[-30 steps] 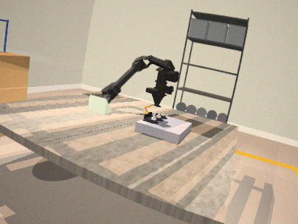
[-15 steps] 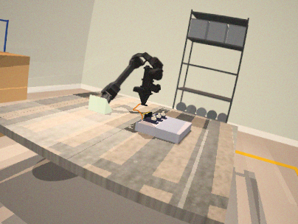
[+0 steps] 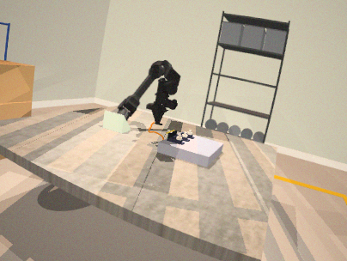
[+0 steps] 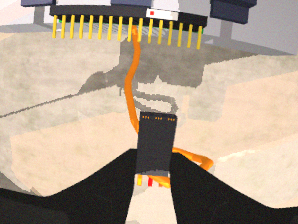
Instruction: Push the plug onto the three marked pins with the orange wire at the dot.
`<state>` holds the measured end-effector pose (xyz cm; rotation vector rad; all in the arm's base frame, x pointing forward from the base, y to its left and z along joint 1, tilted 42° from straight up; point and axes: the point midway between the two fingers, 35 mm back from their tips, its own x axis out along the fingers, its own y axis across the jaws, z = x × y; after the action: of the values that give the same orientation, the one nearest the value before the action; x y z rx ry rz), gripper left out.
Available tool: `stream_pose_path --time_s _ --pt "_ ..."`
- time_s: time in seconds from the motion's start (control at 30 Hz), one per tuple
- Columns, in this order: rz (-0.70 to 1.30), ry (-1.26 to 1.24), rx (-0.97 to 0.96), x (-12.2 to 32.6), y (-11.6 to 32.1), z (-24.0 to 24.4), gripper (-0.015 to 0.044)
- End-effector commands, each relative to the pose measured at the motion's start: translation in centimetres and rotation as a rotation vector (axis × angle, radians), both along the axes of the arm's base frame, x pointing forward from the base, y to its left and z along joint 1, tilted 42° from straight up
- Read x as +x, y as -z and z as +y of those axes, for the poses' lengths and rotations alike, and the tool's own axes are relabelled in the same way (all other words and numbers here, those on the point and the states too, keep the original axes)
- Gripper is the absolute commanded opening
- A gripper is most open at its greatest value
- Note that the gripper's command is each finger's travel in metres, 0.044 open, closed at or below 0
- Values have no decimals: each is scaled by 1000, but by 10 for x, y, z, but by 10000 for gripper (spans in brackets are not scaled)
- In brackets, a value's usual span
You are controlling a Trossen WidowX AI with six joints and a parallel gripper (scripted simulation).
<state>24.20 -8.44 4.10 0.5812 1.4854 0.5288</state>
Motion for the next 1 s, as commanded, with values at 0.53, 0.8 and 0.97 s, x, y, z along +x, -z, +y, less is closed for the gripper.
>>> stream_pose_path --time_s 0.53,0.8,0.97 --pt "2 -7 7 21 20 20 0" --pt "1 -7 8 35 18 20 0" --pt "0 -7 8 39 20 20 0"
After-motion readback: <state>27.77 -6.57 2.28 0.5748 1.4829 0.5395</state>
